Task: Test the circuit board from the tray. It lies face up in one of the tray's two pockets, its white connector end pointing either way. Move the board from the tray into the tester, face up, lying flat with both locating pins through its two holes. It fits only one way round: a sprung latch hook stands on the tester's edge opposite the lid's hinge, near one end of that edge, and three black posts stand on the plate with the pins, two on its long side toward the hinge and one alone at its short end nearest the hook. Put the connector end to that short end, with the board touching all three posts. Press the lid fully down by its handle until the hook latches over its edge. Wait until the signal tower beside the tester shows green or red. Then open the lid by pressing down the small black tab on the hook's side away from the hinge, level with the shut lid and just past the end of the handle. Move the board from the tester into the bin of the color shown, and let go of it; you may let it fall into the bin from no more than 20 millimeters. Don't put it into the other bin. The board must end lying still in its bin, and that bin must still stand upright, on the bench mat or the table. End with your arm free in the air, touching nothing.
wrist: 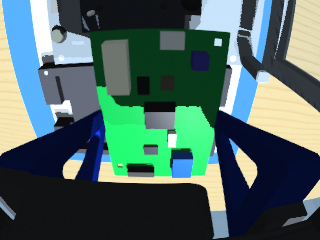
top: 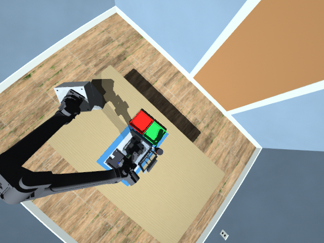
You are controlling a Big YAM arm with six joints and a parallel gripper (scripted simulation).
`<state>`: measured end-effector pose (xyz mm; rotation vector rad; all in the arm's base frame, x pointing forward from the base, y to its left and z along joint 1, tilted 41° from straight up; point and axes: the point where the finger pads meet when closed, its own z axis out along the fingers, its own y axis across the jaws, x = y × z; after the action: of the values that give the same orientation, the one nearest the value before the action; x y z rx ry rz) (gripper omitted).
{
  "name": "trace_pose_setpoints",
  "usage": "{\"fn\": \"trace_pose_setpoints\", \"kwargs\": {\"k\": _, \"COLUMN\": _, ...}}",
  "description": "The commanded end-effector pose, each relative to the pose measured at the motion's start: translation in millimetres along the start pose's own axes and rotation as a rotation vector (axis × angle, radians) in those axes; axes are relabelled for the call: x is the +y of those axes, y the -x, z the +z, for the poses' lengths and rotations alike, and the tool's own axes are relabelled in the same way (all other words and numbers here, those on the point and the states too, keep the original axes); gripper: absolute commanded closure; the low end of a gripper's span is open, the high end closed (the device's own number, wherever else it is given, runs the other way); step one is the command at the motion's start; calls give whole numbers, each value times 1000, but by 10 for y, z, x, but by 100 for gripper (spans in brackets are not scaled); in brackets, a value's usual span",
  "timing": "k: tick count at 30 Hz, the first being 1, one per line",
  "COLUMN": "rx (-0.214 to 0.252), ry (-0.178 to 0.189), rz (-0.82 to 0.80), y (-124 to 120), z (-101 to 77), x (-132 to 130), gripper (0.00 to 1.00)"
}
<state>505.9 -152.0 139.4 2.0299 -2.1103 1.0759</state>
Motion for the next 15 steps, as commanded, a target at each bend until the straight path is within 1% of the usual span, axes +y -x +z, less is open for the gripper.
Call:
{"fn": "trace_pose_setpoints", "kwargs": {"k": 1, "rx": -3, "ry": -16, "rz": 10, "y": 140, "z": -14, "x": -44, "gripper": 28}}
{"fn": "trace_pose_setpoints", "kwargs": {"k": 15, "rx": -4, "ry": -15, "rz": 9, "y": 632, "z": -49, "x": 78, "gripper": 28}}
